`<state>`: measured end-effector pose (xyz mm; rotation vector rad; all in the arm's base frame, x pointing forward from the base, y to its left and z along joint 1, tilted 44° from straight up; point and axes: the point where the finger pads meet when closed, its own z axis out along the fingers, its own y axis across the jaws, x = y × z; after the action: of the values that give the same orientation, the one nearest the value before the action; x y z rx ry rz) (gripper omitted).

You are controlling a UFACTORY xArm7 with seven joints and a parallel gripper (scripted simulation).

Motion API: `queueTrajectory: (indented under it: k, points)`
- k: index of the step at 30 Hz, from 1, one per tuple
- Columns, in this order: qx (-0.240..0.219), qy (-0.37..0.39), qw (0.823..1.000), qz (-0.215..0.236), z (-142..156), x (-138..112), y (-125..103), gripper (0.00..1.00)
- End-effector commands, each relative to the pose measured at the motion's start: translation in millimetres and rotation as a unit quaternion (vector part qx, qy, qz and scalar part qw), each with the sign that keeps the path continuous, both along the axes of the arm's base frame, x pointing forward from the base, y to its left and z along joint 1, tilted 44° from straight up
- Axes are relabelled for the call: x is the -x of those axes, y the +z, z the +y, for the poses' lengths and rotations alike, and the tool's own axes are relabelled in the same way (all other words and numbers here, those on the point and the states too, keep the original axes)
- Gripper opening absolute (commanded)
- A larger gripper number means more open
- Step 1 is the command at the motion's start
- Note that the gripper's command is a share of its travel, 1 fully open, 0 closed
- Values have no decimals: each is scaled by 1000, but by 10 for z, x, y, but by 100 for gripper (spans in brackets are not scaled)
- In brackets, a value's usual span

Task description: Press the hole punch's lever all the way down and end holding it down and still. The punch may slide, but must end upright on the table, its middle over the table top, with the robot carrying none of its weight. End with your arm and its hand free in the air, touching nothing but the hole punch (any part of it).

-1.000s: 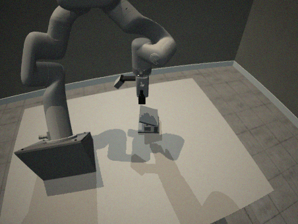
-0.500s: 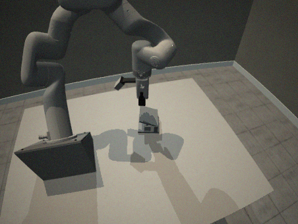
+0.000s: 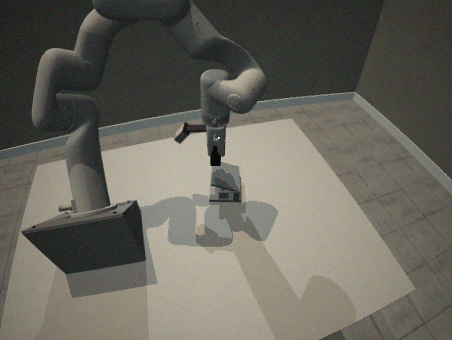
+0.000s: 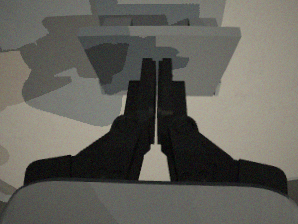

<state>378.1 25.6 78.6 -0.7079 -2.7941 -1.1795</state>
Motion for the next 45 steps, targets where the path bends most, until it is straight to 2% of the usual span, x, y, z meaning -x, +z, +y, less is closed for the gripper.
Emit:
queueTrajectory:
  k: [1, 17, 45]
  points:
    - [1, -1, 1000, -1, 22, -17, -37, 0]
    - [1, -1, 1000, -1, 158, -51, -184, 0]
    - [1, -1, 1000, -1, 186, -57, -213, 0]
